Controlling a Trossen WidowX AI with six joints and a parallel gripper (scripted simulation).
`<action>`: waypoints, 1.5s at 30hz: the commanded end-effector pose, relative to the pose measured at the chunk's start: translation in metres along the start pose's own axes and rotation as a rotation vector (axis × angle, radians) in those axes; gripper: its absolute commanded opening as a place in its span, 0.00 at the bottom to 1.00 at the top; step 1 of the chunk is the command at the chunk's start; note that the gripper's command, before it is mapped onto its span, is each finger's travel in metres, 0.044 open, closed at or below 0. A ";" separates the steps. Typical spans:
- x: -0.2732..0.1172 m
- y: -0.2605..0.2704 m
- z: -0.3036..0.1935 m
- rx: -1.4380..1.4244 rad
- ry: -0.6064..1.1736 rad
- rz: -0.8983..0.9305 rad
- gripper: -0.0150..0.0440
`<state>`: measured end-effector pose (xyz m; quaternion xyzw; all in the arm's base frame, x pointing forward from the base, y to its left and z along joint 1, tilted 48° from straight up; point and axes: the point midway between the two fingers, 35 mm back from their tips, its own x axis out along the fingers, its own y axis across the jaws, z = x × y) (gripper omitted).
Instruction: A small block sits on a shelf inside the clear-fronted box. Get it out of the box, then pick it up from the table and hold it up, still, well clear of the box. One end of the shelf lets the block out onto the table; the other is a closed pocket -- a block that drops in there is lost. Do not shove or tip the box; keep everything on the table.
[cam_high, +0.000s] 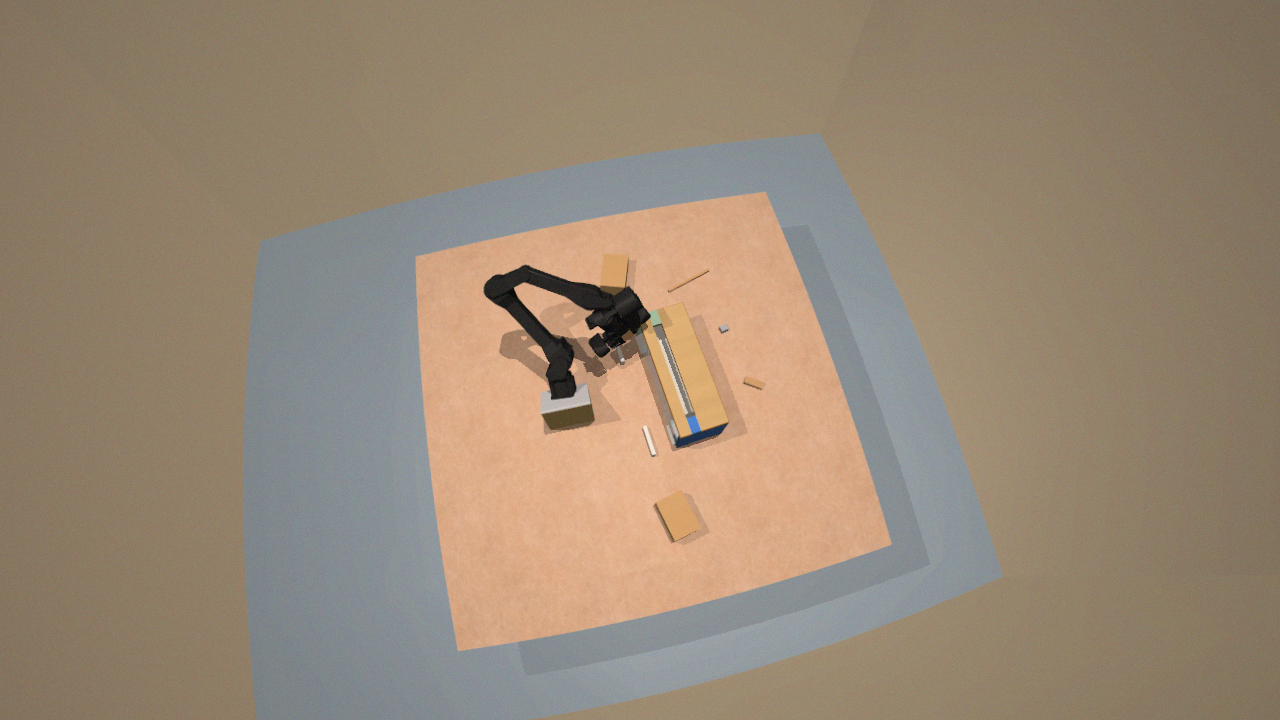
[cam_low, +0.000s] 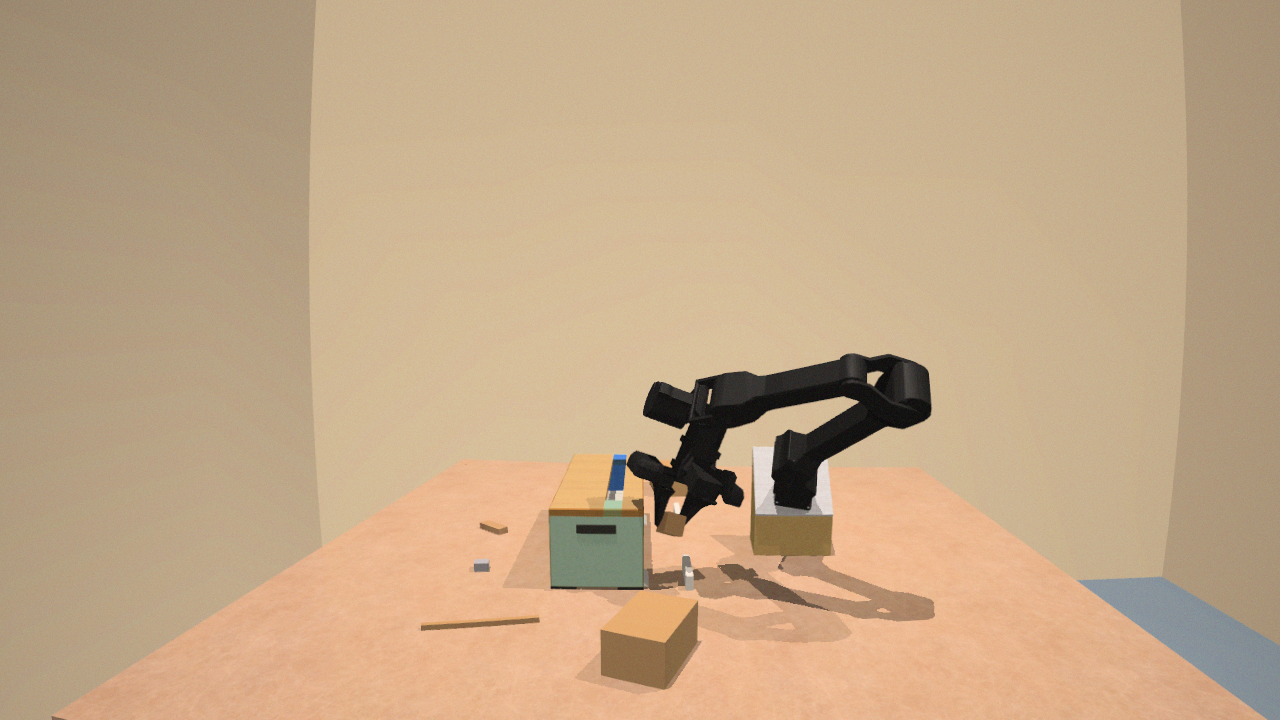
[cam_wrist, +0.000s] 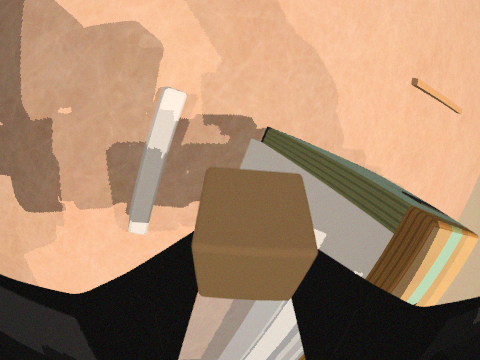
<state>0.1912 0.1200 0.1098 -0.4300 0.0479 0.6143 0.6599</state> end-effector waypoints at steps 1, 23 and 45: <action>-0.002 -0.002 0.000 0.150 -0.007 0.003 0.25; -0.014 -0.006 -0.005 1.073 -0.028 0.028 0.25; -0.028 -0.012 -0.009 1.999 -0.049 0.071 0.25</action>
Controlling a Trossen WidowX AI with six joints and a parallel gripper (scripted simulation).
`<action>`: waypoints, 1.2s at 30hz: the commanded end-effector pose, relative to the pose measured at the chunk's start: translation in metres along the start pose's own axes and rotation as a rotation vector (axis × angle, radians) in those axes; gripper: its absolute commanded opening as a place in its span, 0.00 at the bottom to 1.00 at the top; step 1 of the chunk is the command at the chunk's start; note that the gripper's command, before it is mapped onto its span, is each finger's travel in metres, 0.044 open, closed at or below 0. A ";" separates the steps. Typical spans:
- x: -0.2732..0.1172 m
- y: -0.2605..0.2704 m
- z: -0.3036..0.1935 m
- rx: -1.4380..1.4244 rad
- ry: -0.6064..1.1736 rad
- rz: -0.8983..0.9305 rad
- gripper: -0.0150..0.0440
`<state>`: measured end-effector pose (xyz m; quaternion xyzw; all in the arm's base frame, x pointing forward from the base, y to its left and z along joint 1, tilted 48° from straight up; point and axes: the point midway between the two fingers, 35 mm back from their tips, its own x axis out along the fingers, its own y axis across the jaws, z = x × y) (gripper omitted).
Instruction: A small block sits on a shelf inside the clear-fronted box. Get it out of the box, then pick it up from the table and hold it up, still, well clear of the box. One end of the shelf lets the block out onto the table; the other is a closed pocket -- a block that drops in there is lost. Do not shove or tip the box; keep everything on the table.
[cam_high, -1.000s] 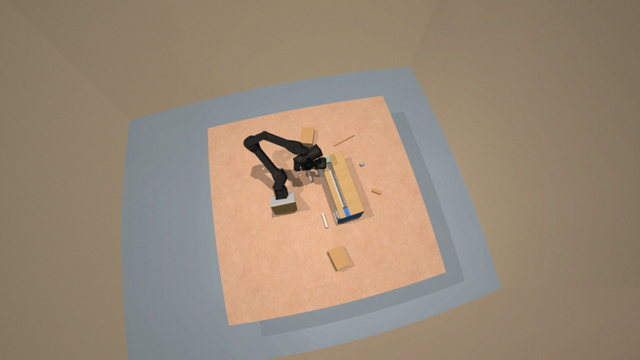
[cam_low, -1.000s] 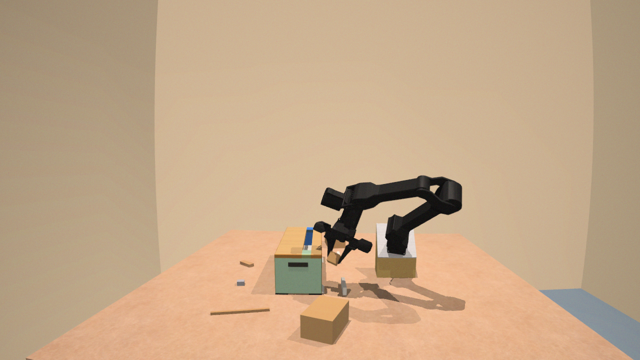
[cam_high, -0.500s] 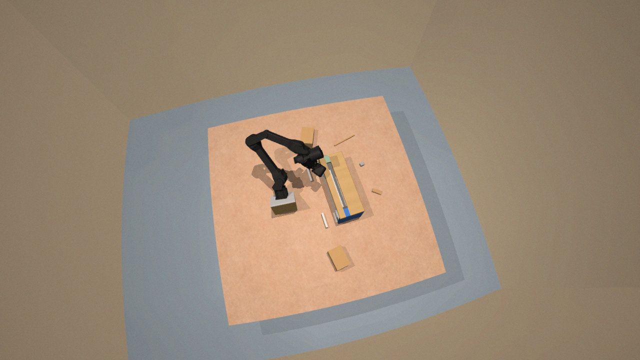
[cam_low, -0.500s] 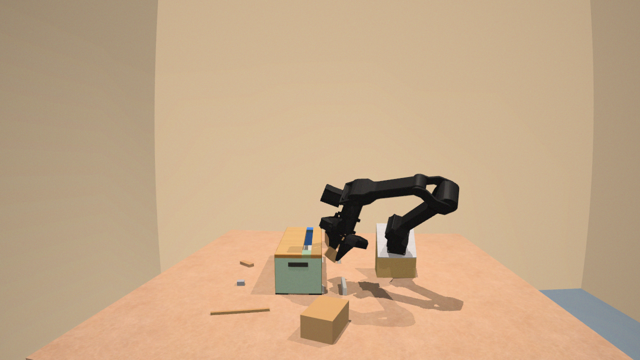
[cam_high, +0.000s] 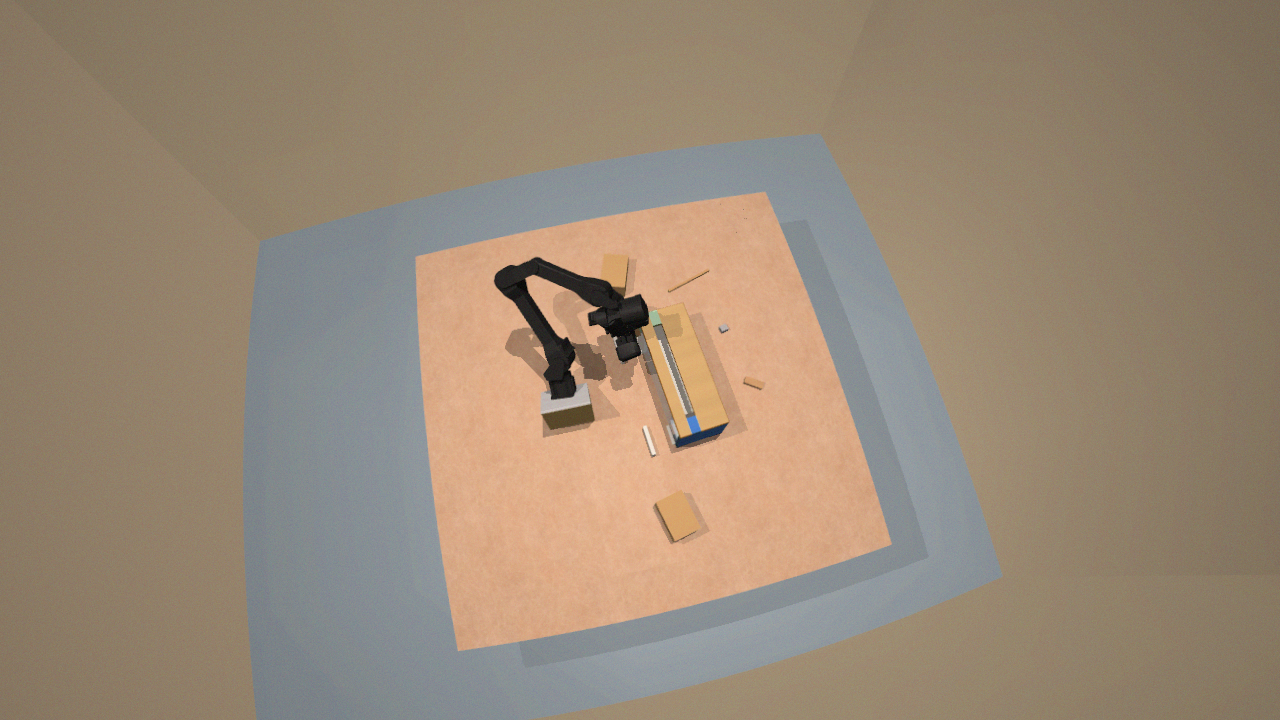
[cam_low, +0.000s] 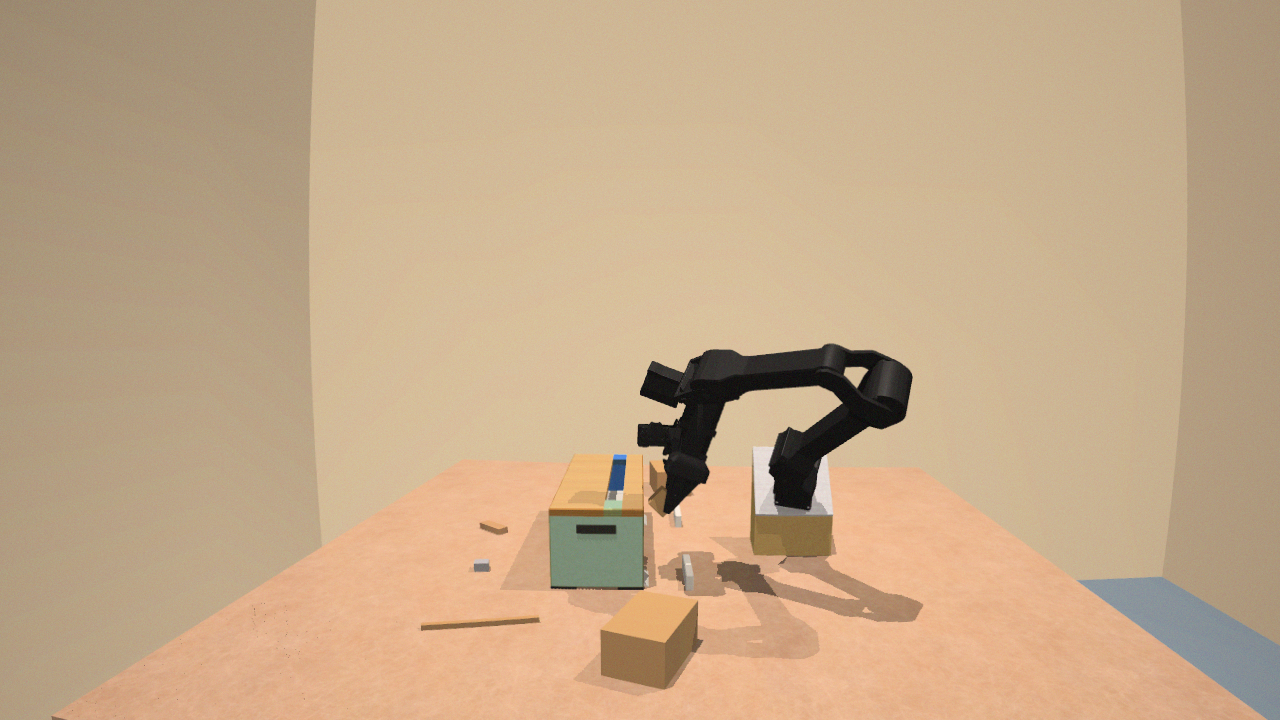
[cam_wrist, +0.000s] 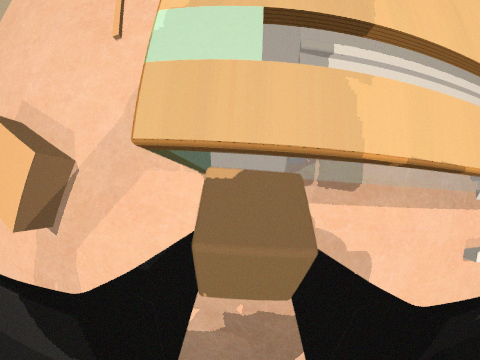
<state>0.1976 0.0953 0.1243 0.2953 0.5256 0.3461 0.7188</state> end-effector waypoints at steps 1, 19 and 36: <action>-0.003 0.001 0.003 0.151 -0.002 0.011 0.25; -0.015 0.001 0.010 0.909 0.006 0.053 0.25; -0.028 0.001 0.017 1.624 0.037 0.102 0.25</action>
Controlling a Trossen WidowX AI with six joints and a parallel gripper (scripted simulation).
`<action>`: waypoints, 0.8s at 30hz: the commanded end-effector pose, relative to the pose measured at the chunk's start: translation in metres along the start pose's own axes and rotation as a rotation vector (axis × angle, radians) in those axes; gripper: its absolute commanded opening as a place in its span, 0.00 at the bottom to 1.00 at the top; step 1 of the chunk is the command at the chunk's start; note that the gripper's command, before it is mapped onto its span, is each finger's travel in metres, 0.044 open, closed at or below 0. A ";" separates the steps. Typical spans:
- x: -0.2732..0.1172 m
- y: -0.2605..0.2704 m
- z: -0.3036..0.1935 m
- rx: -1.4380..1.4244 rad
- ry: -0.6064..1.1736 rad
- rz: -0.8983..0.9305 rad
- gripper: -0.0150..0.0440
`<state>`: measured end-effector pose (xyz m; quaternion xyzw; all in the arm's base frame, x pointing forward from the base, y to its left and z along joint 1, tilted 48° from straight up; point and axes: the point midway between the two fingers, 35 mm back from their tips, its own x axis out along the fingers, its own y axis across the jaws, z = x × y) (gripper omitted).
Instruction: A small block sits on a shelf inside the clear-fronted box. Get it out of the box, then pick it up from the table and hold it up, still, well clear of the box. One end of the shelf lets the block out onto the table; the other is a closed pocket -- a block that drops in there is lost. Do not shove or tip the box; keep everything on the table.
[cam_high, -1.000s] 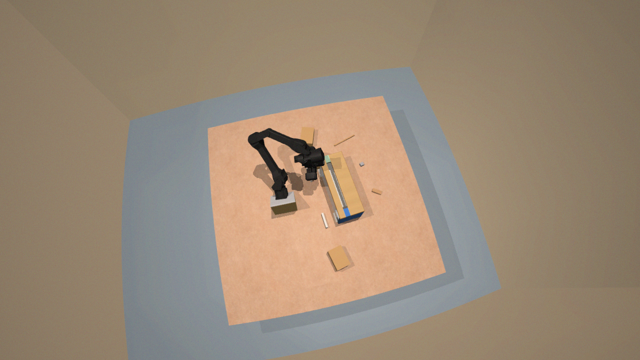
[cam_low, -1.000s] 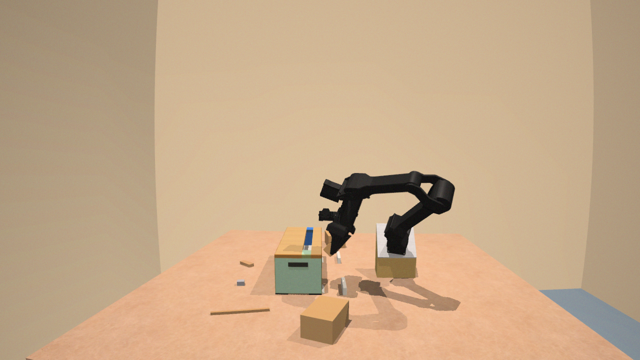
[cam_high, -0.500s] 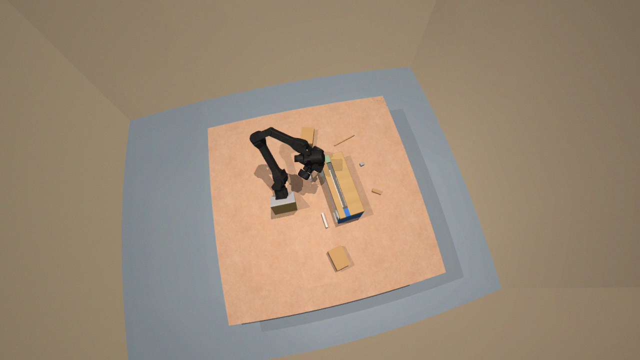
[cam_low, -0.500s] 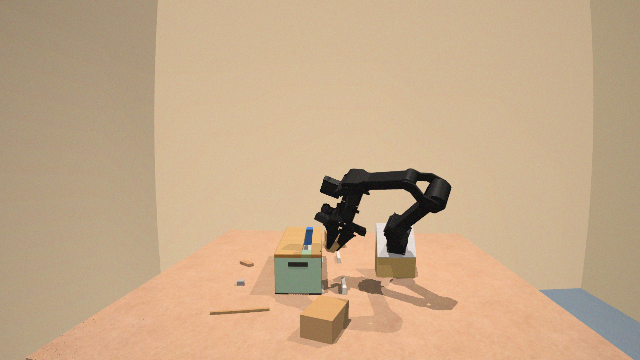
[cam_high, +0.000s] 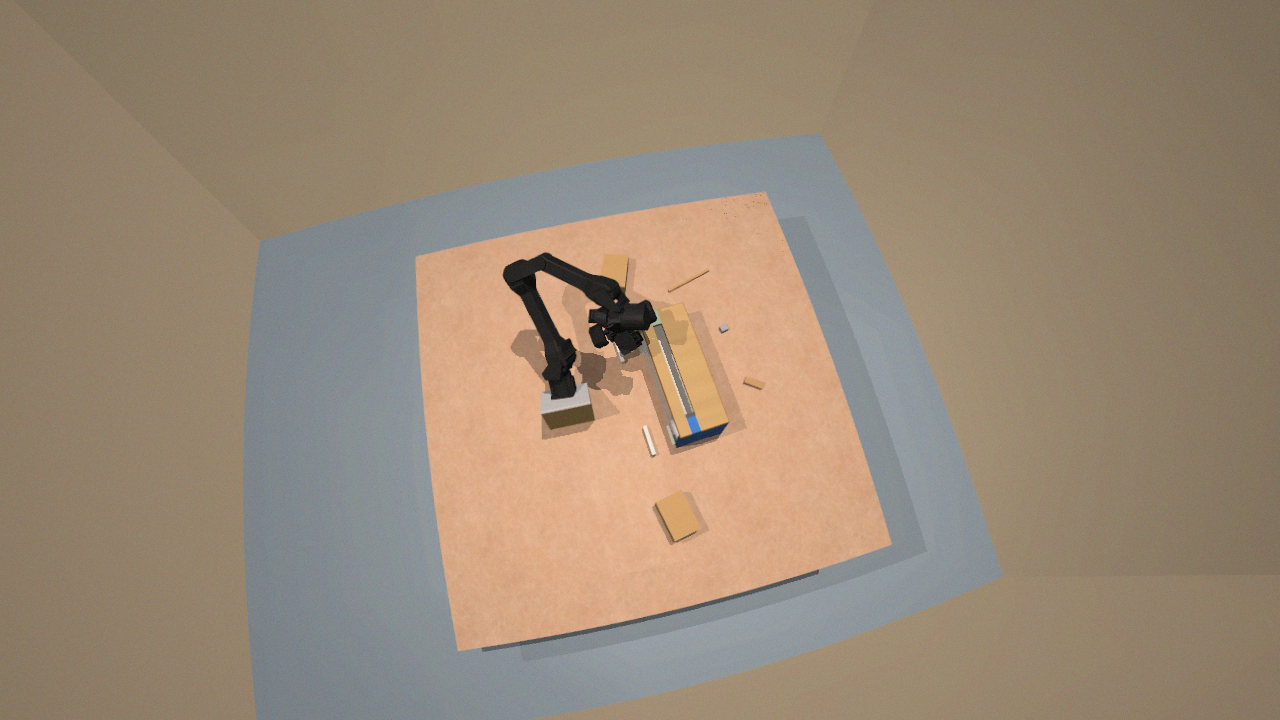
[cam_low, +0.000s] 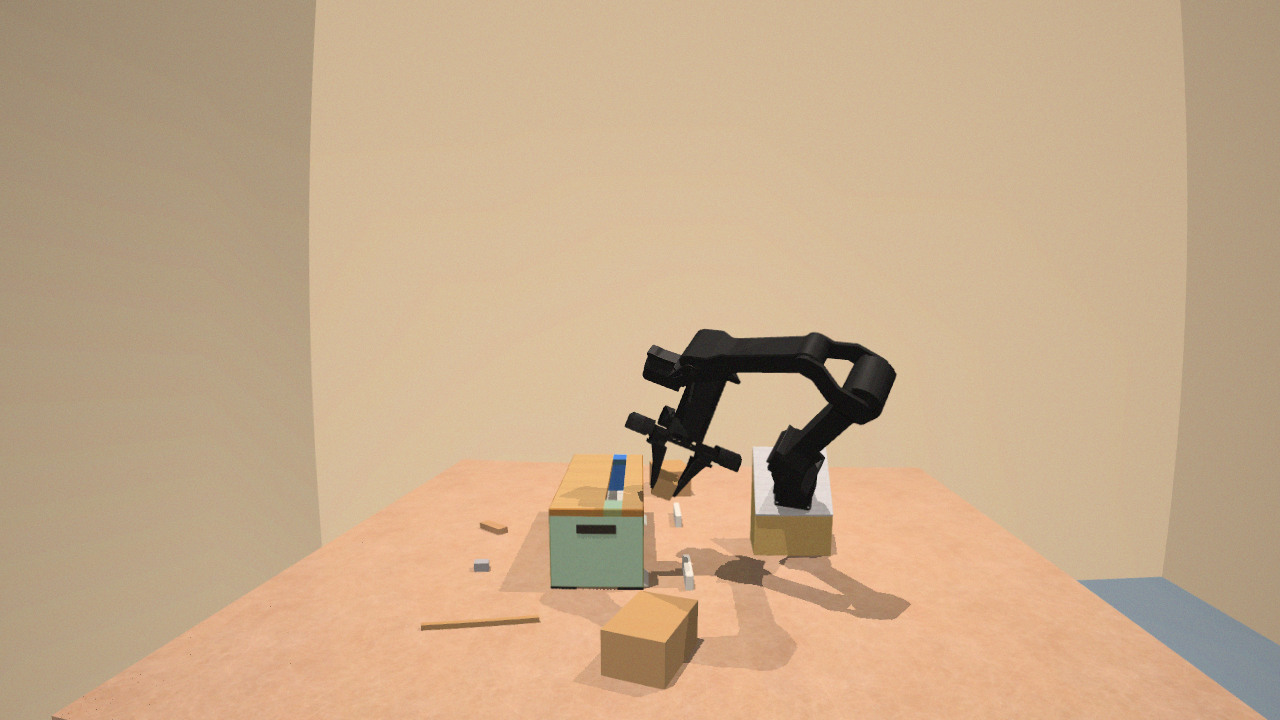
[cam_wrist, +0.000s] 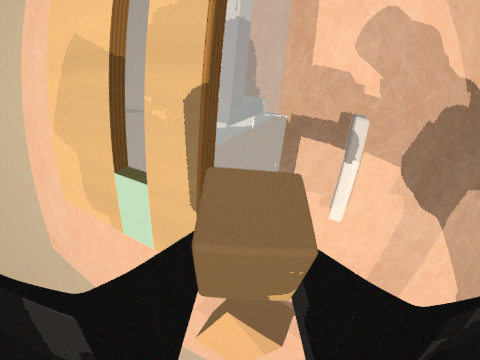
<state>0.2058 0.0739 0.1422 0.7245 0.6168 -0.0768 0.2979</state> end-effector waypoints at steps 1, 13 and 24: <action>-0.003 0.004 -0.001 0.152 0.012 0.009 0.25; -0.013 0.010 -0.001 0.657 0.049 0.024 0.25; -0.022 0.016 -0.001 1.119 0.092 0.027 0.25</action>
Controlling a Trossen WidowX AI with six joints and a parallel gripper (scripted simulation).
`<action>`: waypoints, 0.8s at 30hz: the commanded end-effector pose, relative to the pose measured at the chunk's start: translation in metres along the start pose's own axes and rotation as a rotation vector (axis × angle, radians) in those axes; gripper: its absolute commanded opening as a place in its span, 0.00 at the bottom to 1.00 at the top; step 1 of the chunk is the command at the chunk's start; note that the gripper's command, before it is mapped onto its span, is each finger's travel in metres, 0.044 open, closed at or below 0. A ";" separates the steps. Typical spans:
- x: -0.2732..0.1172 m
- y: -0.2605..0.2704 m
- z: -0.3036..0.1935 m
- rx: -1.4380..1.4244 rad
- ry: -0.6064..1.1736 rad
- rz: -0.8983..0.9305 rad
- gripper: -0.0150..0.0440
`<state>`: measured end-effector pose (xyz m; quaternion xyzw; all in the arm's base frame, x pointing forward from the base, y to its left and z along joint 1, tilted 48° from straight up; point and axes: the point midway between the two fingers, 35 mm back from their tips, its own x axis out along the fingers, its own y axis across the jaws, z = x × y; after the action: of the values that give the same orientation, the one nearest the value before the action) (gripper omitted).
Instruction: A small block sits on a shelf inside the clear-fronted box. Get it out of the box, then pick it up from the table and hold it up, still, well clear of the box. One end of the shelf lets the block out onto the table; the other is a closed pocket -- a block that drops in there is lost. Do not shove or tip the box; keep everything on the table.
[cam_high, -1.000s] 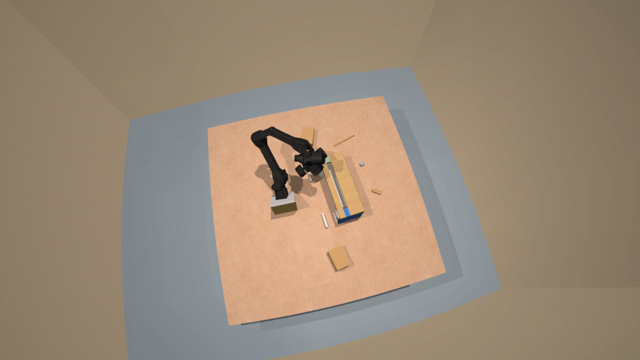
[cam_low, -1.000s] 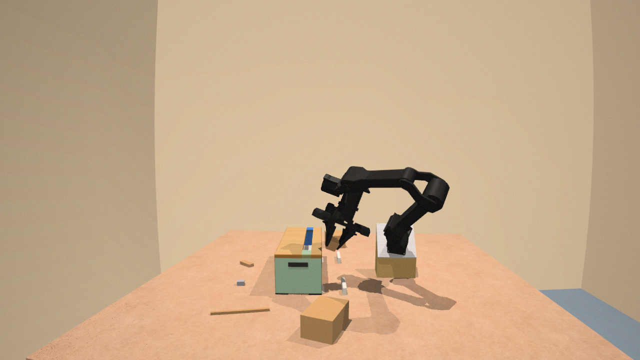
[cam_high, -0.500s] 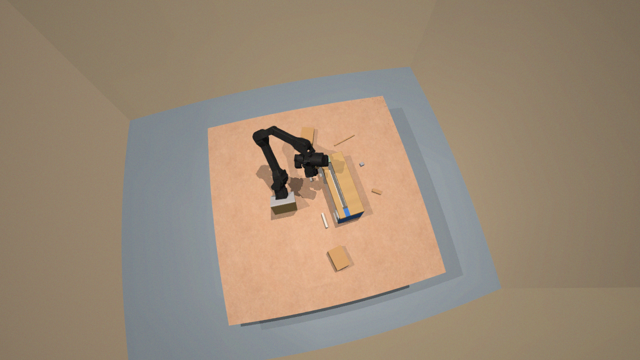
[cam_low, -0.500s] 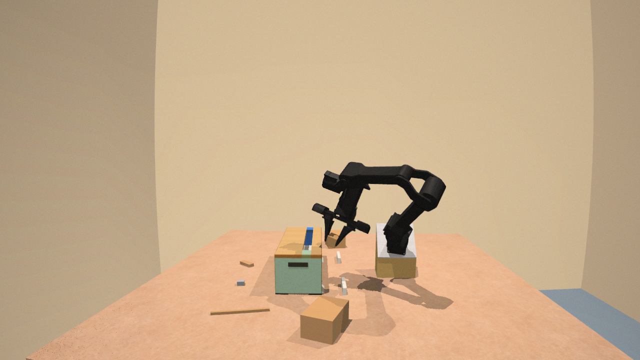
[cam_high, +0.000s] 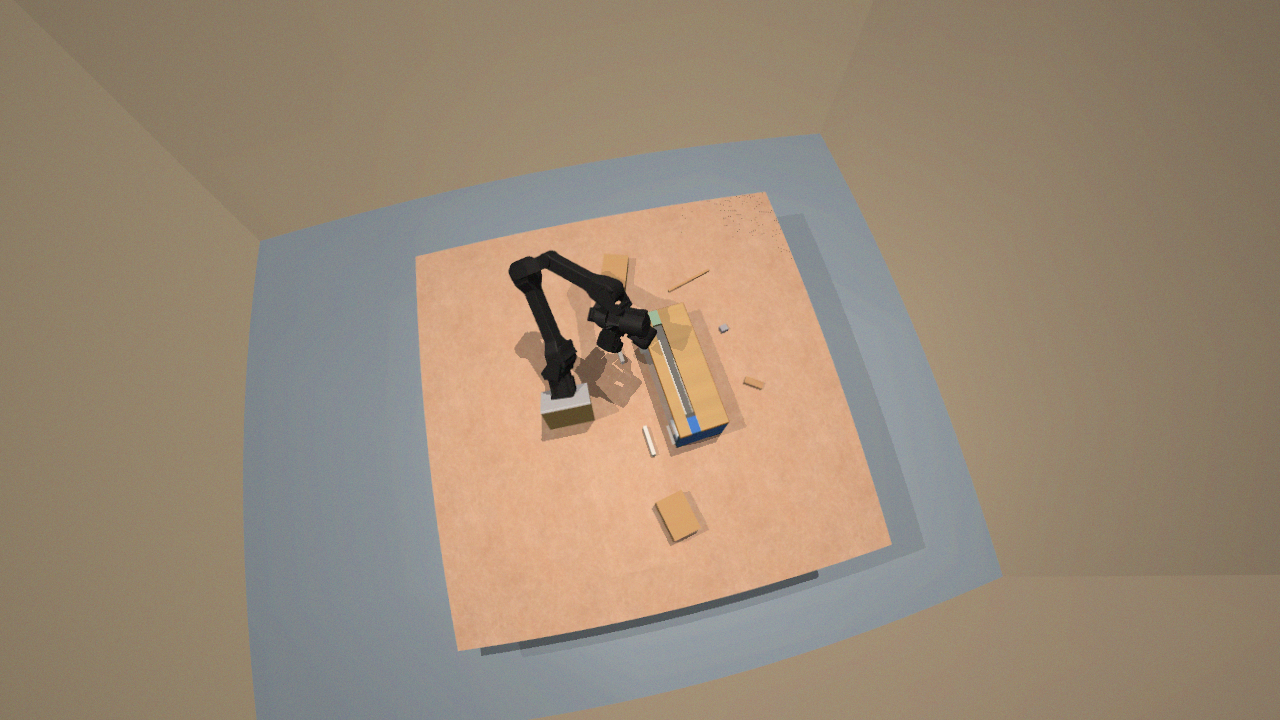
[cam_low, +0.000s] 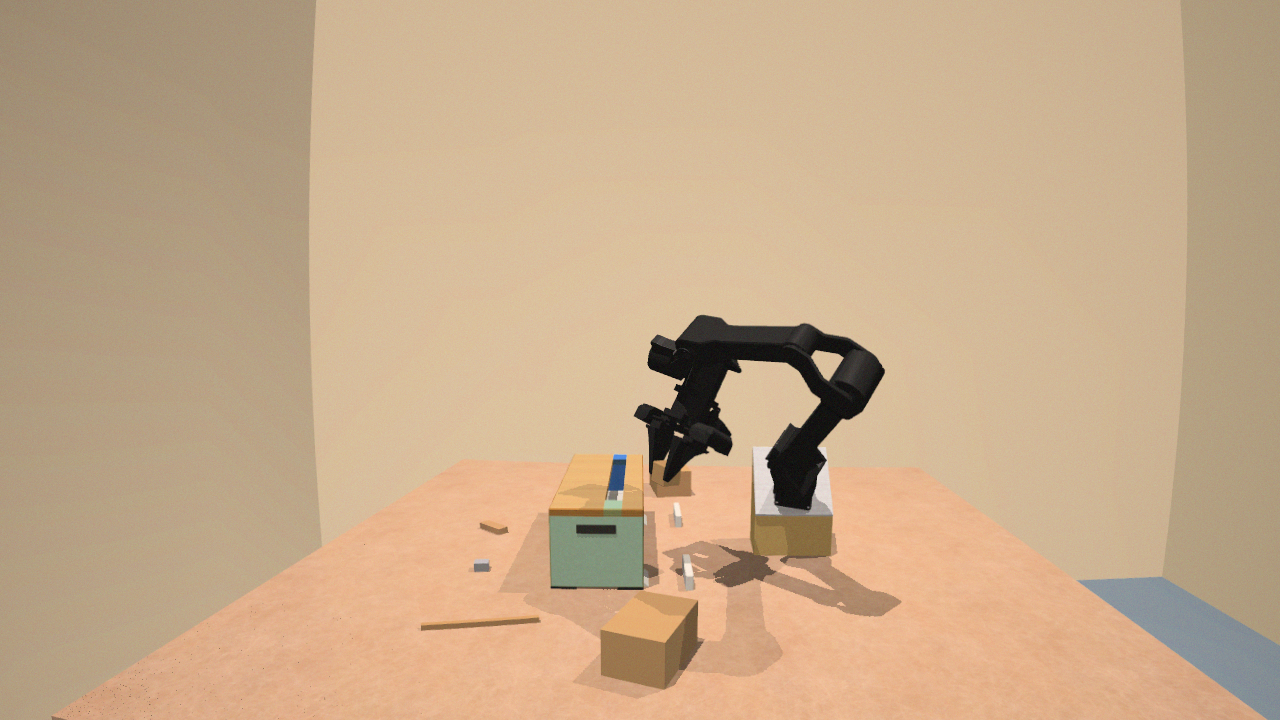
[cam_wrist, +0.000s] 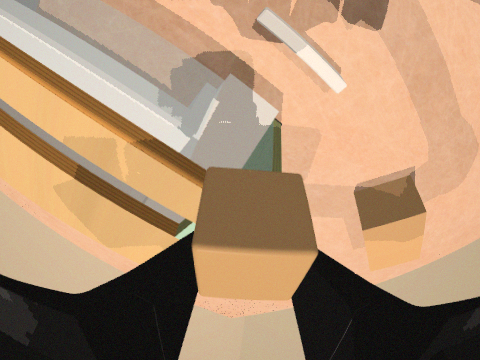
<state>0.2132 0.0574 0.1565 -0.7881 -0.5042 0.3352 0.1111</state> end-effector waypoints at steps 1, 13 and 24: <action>-0.003 0.002 -0.004 0.145 0.017 -0.003 0.25; -0.004 0.002 -0.004 0.173 0.019 -0.004 0.25; -0.004 0.002 -0.004 0.173 0.019 -0.004 0.25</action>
<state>0.2159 0.0537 0.1594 -0.7787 -0.4745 0.3694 0.1790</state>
